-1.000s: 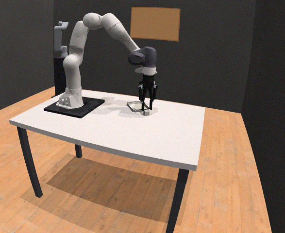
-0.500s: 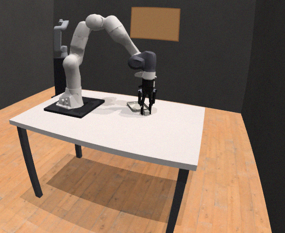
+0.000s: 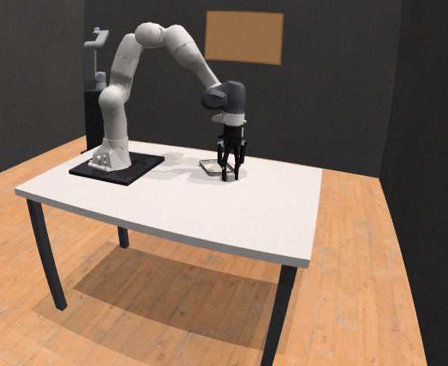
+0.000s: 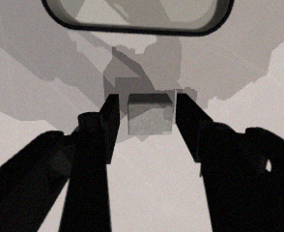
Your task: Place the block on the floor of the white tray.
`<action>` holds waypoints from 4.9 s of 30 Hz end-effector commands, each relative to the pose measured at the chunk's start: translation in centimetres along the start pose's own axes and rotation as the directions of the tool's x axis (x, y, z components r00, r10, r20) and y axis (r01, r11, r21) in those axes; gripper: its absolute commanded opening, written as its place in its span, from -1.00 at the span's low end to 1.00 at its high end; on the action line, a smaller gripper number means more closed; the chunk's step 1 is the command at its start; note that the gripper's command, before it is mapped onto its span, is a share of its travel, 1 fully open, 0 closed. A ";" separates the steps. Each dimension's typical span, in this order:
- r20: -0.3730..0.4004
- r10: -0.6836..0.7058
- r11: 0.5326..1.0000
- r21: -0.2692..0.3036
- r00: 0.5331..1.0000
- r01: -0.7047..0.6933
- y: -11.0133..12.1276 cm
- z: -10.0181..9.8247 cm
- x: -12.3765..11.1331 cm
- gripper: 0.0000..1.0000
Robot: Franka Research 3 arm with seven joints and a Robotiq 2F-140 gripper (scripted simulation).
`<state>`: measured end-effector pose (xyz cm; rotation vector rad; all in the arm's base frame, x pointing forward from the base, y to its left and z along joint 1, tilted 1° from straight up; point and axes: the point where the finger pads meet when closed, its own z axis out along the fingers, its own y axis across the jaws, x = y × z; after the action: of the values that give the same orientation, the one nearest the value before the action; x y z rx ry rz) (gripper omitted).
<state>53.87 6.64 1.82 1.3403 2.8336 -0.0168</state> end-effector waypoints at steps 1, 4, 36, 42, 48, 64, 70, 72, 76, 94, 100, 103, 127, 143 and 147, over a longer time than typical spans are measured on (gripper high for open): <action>0.000 -0.002 1.000 -0.003 1.000 0.002 0.1 0.1 0.0 -0.80; 0.000 -0.002 1.000 -0.003 1.000 0.002 0.1 0.1 0.0 -0.80; 0.000 -0.002 1.000 -0.003 1.000 0.002 0.1 0.1 0.0 -0.80; 0.000 -0.002 1.000 -0.003 1.000 0.002 0.1 -0.1 0.0 -0.80; 0.000 -0.002 1.000 -0.003 1.000 0.002 0.1 -1.0 0.0 -0.80; 0.000 -0.002 1.000 -0.003 1.000 0.002 0.1 -4.8 0.0 -0.80; 0.000 -0.002 1.000 -0.003 1.000 0.002 0.1 -5.5 0.0 -0.80; 0.000 -0.002 1.000 -0.003 1.000 0.002 0.1 -5.5 0.0 -0.80; 0.000 -0.002 1.000 -0.003 1.000 0.002 0.1 -5.6 0.0 -0.80; 0.000 -0.002 1.000 -0.003 1.000 0.002 0.0 -5.6 0.9 -0.80; 0.002 -0.002 1.000 -0.002 1.000 0.002 -0.7 -5.5 13.6 -0.80; 0.002 -0.002 1.000 -0.002 1.000 0.002 -0.8 -5.5 14.3 -0.80; 0.002 -0.002 1.000 -0.002 1.000 0.002 -0.8 -5.5 14.3 -0.80; 0.002 -0.002 1.000 -0.002 1.000 0.002 -0.8 -5.5 14.3 -0.80; 0.002 -0.002 1.000 -0.002 1.000 0.002 -0.8 -5.5 14.3 -0.80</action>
<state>44.14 17.25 7.17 1.3367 2.8363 -0.0166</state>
